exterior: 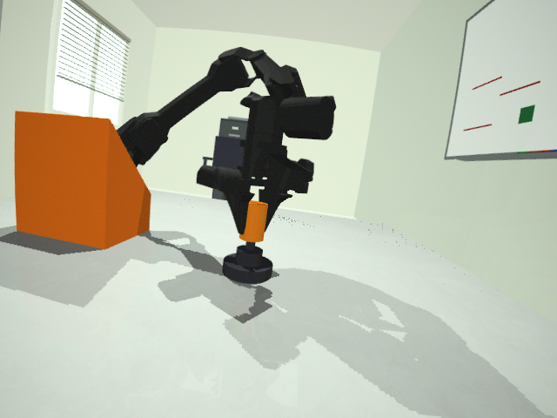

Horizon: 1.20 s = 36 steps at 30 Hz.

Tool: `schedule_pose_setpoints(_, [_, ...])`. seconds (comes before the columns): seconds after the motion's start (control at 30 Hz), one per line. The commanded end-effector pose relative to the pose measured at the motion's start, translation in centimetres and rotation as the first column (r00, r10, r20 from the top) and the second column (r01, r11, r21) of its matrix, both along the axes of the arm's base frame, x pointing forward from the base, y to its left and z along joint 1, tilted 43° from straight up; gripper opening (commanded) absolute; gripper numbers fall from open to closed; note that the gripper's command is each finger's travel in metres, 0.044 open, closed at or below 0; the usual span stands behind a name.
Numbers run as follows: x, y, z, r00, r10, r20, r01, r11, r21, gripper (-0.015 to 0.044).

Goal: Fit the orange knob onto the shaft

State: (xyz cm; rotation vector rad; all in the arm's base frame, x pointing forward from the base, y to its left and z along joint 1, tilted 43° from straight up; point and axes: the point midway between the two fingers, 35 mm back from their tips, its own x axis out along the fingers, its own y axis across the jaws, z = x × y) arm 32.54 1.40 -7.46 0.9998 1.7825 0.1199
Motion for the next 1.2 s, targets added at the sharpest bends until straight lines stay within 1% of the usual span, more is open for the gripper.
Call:
schedule_pose_setpoints(0.0, [-0.06, 0.09, -0.07, 1.000, -0.010, -0.009, 0.010, 1.000, -0.002, 0.0000])
schedule_pose_setpoints(0.73, [0.18, -0.18, 0.21, 1.000, -0.010, -0.009, 0.010, 1.000, -0.002, 0.0000])
schedule_pose_setpoints(0.83, [0.19, -0.18, 0.21, 0.998, -0.050, -0.045, 0.049, 0.999, -0.009, 0.0000])
schedule_pose_setpoints(0.97, [0.14, -0.10, 0.09, 0.978, -0.156, -0.140, 0.153, 0.988, -0.035, 0.0000])
schedule_pose_setpoints(1.17, [-0.07, 0.06, -0.05, 0.975, -0.164, -0.147, 0.160, 0.986, -0.037, 0.0000])
